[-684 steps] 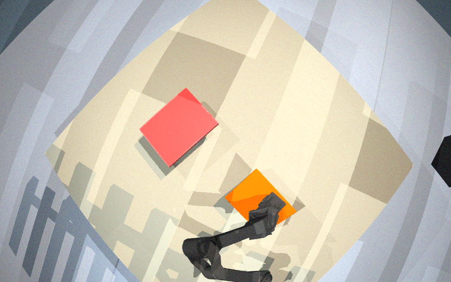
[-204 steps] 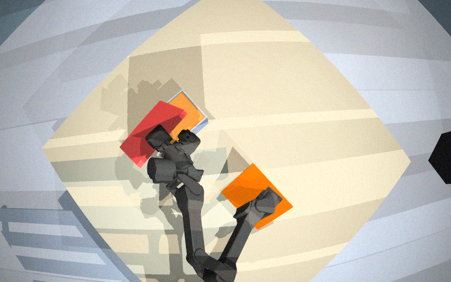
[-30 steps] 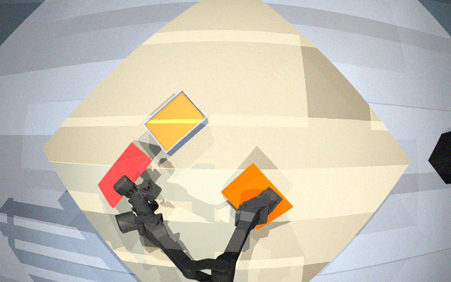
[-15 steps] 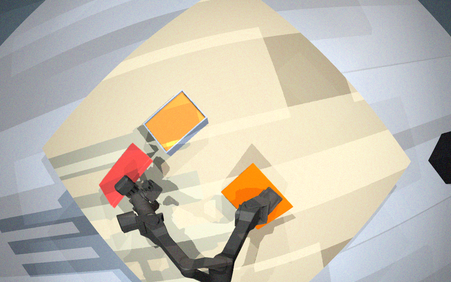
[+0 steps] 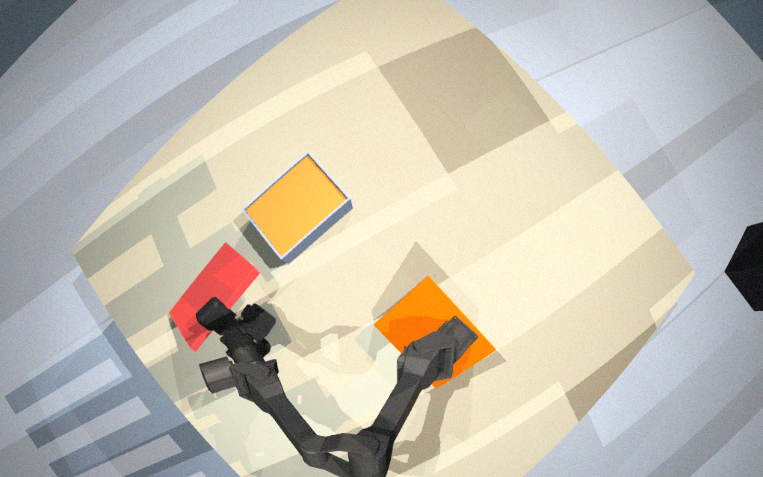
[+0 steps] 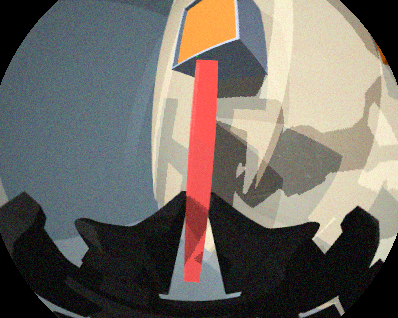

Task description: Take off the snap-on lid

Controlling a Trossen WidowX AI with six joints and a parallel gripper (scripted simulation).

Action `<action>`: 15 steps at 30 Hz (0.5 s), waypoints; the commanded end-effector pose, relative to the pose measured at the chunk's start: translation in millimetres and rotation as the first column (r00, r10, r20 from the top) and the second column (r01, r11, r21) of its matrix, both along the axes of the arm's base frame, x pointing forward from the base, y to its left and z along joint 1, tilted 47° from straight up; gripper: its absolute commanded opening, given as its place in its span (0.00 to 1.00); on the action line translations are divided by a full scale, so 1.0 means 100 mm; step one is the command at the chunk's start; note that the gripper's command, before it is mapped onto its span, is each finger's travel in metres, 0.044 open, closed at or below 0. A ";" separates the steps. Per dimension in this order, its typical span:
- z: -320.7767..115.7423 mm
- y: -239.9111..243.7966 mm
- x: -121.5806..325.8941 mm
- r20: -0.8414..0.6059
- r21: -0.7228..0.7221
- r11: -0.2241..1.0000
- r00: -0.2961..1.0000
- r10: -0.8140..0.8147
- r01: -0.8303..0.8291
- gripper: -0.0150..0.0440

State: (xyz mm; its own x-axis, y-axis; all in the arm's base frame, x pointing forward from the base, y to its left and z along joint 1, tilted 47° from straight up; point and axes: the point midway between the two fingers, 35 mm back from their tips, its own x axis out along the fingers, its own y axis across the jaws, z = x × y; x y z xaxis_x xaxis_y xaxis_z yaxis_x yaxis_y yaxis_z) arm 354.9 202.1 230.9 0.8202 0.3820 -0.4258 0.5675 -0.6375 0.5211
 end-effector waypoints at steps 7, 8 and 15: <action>-0.06 0.04 0.02 0.001 0.003 1.000 1.000 -0.012 0.012 0.25; -0.06 0.05 0.02 0.001 0.003 1.000 1.000 -0.012 0.012 0.25; -0.10 0.09 0.03 0.001 0.003 1.000 1.000 -0.012 0.012 0.25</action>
